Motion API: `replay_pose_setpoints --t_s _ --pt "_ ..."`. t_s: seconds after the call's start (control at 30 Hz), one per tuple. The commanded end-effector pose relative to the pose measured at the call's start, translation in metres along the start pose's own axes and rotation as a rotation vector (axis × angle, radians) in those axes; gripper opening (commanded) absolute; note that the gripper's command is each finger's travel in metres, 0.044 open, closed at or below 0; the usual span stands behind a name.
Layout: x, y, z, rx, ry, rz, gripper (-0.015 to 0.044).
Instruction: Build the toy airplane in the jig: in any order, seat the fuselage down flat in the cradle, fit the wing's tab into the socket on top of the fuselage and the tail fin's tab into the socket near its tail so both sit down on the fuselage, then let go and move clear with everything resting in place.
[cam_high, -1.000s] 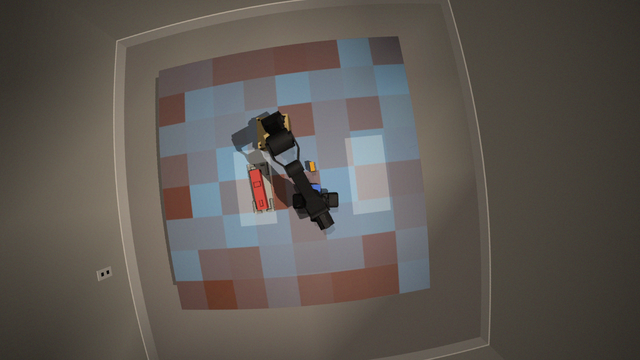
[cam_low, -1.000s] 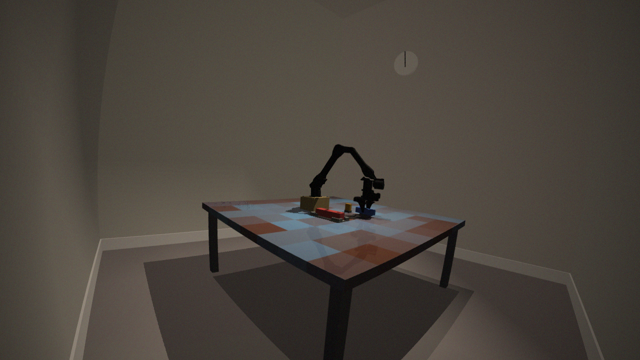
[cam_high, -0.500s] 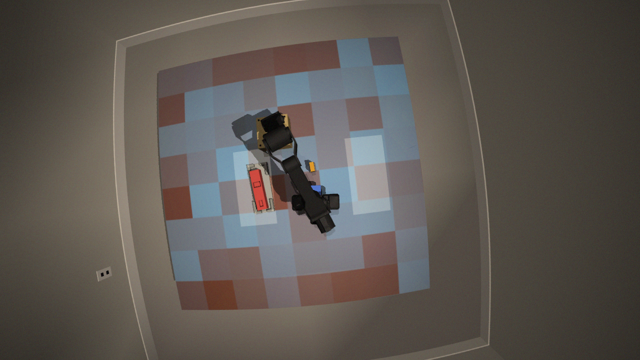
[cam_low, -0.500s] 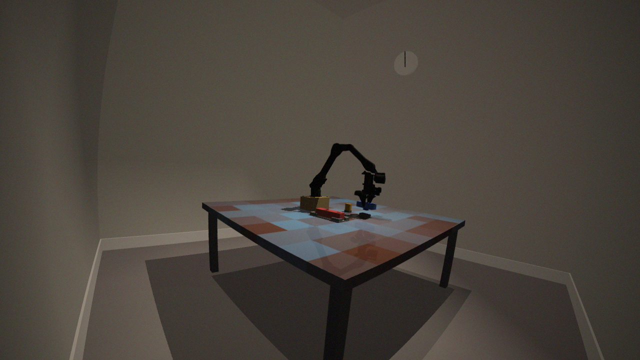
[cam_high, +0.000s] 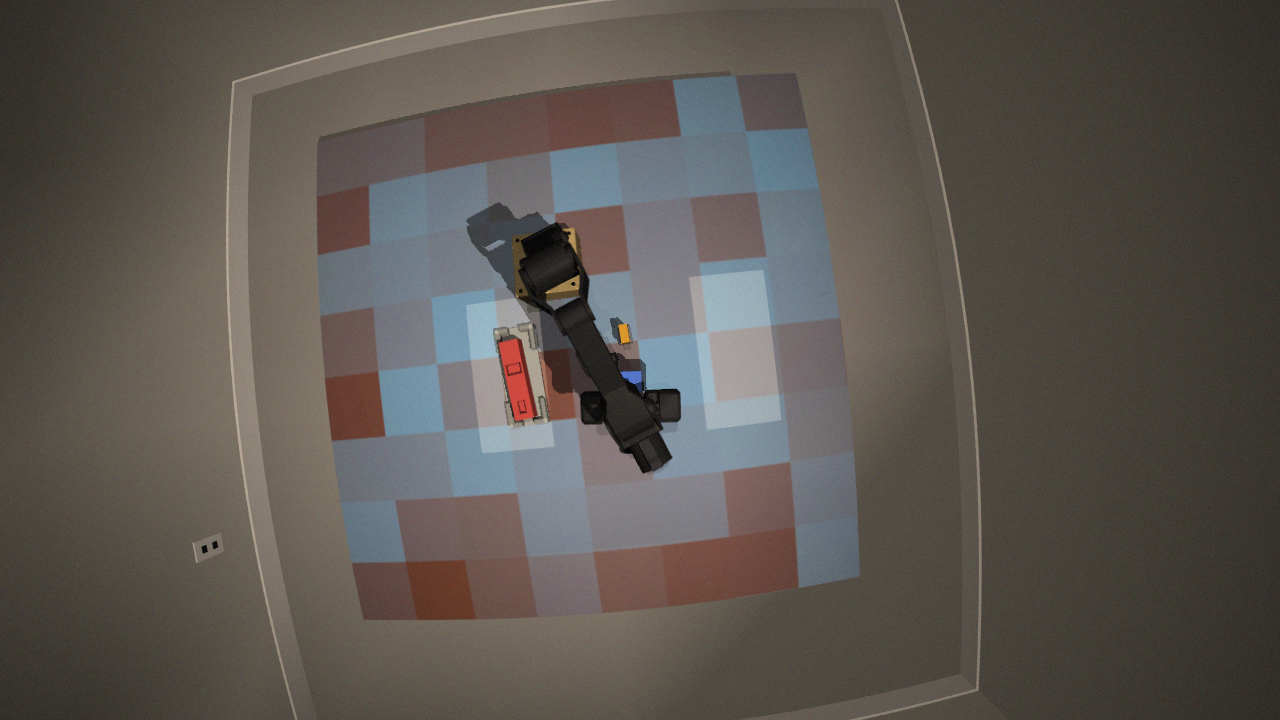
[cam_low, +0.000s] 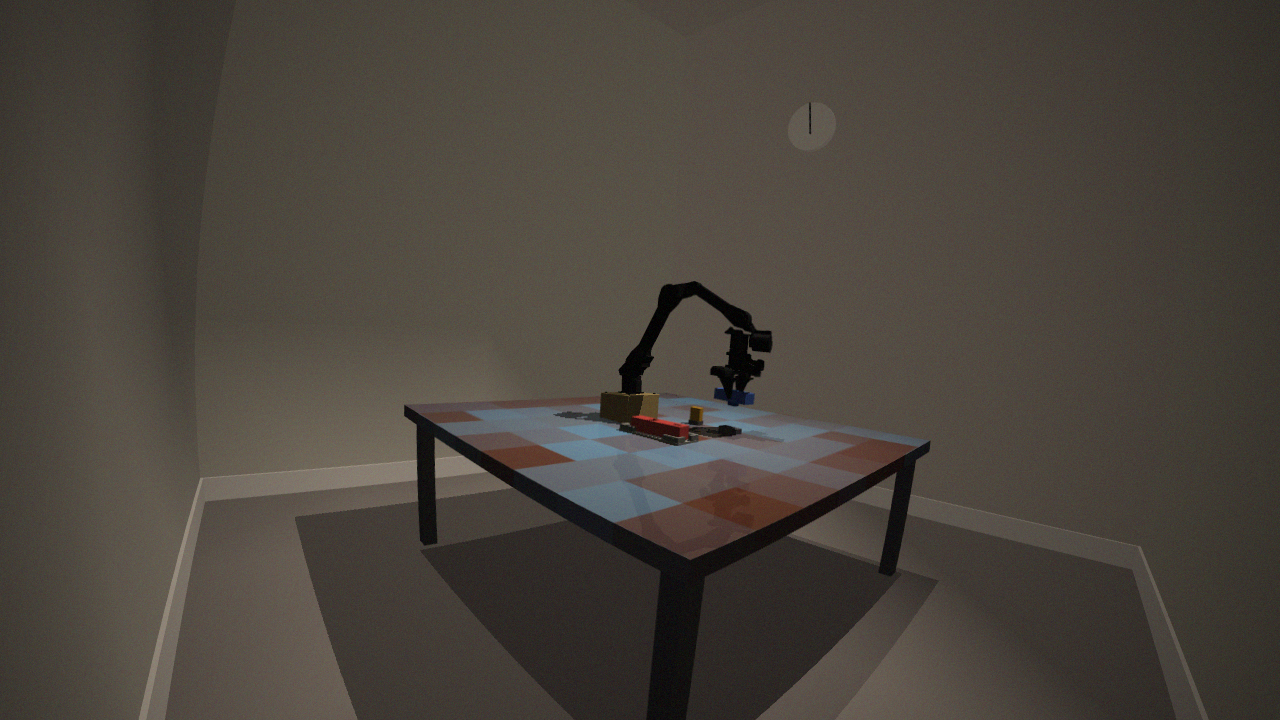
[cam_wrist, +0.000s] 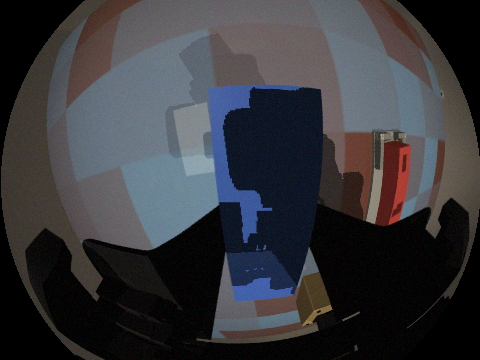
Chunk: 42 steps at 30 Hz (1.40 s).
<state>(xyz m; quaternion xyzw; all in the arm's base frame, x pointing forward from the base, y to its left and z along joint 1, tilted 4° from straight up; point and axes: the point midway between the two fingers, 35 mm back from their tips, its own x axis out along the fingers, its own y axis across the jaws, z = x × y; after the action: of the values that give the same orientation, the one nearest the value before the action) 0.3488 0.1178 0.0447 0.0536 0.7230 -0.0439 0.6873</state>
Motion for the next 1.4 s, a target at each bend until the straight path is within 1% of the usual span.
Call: replay_pose_setpoints --t_s 0.0,0.33,1.37 --pt "-0.015 0.000 0.001 -0.004 -0.013 0.007 0.0000" --pt "-0.042 -0.002 -0.003 -0.007 -0.013 0.007 0.0000" --pt "-0.030 -0.099 0.002 0.430 -0.019 0.001 0.0000"
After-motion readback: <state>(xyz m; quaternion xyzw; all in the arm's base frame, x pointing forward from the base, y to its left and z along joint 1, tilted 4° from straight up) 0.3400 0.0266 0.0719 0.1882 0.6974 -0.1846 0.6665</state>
